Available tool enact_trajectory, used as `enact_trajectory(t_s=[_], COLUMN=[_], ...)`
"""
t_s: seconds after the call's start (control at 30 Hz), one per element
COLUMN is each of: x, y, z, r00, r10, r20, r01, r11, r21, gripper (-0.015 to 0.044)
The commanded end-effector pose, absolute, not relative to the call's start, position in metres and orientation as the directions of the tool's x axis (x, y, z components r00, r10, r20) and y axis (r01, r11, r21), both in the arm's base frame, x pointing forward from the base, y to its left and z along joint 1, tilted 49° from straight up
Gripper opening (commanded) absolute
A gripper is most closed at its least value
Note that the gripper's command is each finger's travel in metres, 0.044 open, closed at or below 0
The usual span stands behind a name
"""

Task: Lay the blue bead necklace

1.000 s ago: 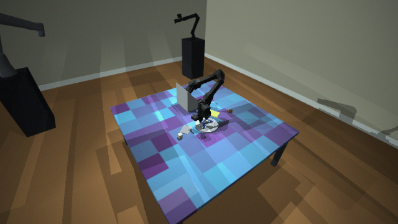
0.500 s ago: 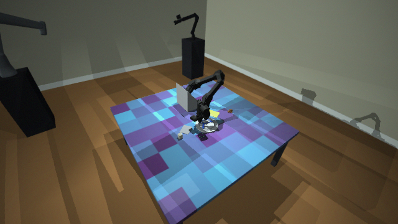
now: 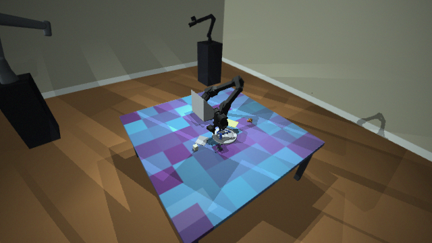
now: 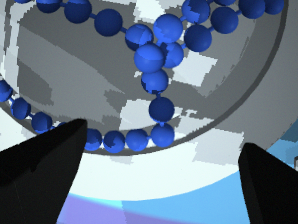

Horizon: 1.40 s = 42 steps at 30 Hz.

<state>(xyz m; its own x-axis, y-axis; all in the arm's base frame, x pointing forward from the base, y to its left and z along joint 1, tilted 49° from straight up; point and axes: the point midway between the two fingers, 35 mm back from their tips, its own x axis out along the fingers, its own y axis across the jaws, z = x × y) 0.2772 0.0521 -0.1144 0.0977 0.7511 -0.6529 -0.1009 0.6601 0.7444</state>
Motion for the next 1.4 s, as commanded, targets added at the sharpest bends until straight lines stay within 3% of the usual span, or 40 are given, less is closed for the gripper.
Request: enact_trajectory(t_s=[0.0,1.37], x=[0.2771,0.2768], y=[0.0517,0.0491], z=[-0.1141,-0.1118], r00=[0.097,0.096], r10=[0.751,0.752], r20=[-0.653,-0.652], r01=[-0.101,-0.102], r11=[0.660,0.659], r21=[0.744,0.745], gripper=[0.0440,0.0440])
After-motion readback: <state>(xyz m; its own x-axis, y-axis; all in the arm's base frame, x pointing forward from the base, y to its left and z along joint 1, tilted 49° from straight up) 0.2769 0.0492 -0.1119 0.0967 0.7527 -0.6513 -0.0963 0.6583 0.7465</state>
